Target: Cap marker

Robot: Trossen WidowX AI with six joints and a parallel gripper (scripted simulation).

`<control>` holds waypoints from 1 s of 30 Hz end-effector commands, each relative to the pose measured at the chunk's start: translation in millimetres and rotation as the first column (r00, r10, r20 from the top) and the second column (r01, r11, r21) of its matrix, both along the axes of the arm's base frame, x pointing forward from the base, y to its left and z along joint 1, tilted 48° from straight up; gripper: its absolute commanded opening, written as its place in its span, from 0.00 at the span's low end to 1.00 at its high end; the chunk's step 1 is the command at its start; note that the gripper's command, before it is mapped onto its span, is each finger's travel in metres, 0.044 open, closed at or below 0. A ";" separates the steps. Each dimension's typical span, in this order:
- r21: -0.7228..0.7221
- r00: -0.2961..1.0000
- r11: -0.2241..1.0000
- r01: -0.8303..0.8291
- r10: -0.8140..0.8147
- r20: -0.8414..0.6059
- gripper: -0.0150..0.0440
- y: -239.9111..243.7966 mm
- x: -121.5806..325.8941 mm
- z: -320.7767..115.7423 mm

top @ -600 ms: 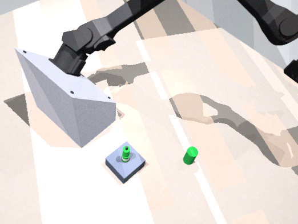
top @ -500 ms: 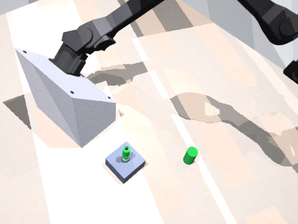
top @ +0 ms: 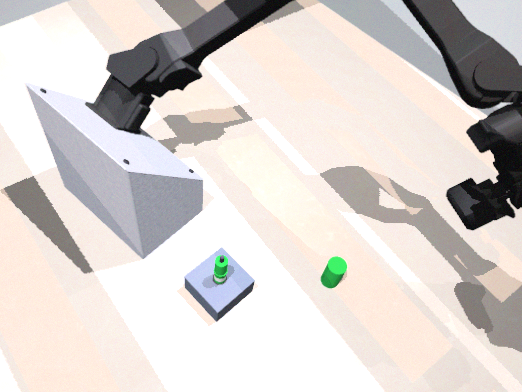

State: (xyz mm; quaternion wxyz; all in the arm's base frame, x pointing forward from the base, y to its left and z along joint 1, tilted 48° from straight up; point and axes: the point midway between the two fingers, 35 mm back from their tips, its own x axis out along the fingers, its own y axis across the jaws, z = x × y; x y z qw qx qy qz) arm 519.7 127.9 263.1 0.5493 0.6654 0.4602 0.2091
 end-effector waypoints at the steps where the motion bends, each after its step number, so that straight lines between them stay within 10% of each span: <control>1: -0.124 0.985 0.992 0.029 -0.050 -0.168 0.68 -37.2 -16.4 -64.8; 17: -0.243 0.790 0.950 -0.194 0.004 -0.614 0.68 -99.7 -140.5 -173.4; 30: -0.237 0.777 0.949 -0.207 0.013 -0.629 0.68 -84.5 -139.9 -191.5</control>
